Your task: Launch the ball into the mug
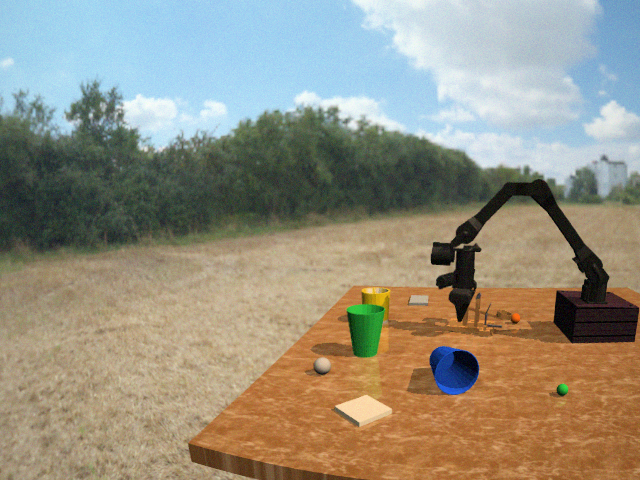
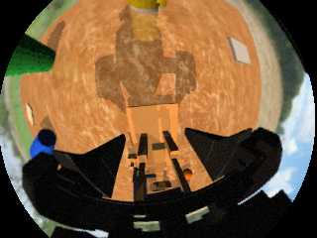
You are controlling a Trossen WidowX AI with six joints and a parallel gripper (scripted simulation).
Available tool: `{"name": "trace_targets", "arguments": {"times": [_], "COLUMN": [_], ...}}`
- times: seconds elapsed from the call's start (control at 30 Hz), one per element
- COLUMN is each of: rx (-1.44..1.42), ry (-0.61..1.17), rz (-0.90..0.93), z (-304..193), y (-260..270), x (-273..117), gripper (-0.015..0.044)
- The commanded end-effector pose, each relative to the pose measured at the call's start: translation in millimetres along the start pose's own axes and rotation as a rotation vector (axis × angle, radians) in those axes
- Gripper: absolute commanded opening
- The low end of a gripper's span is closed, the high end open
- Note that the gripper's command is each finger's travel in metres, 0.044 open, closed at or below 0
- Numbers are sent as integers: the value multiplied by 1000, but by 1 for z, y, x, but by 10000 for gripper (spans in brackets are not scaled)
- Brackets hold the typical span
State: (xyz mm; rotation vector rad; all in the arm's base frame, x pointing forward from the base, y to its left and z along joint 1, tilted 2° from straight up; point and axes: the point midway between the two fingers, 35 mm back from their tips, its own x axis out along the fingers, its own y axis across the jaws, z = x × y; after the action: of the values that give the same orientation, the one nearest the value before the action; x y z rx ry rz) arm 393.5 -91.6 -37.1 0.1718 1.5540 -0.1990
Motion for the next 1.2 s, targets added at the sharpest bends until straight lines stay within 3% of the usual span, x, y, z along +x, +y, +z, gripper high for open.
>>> {"name": "trace_targets", "arguments": {"times": [0.0, 0.1, 0.47, 0.67, 0.8, 1.17], "rx": [-5, -5, 0, 0, 0, -4], "ry": [13, 13, 4, 4, 4, 9], "rz": [2, 2, 0, 0, 1, 2], "z": [-3, -3, -1, -1, 0, 0], "y": [0, 0, 0, 0, 0, 0], "x": [5, 5, 2, 2, -37, -40], "gripper": [440, 440, 151, 111, 6, 0]}}
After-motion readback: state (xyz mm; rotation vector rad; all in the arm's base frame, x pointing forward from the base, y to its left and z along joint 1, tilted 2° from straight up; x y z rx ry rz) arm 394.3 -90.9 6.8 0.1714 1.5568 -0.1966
